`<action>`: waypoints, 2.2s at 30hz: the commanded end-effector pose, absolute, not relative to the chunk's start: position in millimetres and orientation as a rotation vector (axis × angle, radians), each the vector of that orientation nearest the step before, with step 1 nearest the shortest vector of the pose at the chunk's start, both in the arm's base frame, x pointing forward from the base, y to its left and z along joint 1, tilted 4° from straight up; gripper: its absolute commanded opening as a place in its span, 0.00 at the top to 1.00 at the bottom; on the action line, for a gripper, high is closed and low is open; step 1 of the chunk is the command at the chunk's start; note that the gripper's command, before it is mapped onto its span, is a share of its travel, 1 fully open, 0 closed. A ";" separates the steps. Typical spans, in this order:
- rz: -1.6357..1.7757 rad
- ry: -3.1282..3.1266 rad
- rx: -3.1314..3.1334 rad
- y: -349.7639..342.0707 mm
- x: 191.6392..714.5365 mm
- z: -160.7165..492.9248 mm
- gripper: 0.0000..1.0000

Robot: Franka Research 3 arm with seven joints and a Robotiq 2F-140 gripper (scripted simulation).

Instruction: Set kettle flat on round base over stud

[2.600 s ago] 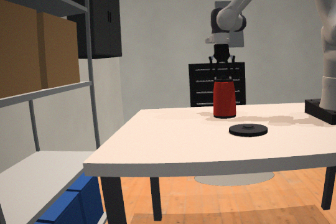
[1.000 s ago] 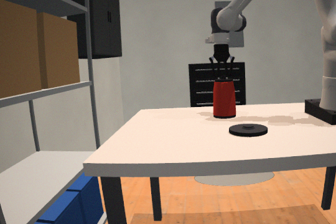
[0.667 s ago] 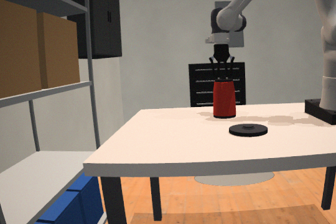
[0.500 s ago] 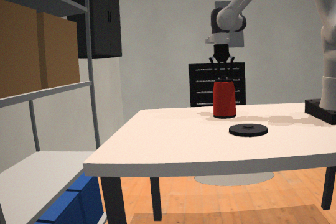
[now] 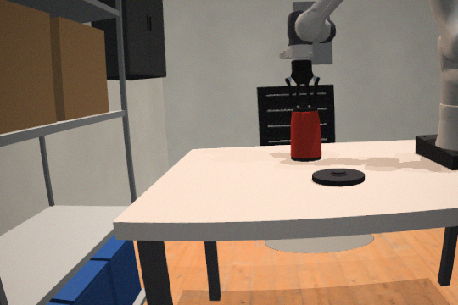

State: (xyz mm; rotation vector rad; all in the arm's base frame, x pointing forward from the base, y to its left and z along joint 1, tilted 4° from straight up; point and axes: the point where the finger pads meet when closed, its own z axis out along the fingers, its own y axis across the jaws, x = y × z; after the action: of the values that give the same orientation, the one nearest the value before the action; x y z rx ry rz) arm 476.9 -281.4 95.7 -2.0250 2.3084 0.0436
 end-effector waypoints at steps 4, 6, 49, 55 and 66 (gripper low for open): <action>0.047 2.302 -2.031 -279.5 477.1 94.2 1.00; 0.047 2.302 -2.031 -279.5 477.1 94.2 1.00; 0.047 2.302 -2.031 -281.6 476.1 124.9 1.00; 0.047 2.302 -2.031 -282.1 475.9 131.5 1.00; 0.047 2.302 -2.031 -282.8 475.6 140.8 1.00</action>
State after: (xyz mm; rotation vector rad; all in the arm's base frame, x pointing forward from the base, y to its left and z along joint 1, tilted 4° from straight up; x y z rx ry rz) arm 475.0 -279.4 134.3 -2.0435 2.2923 0.0561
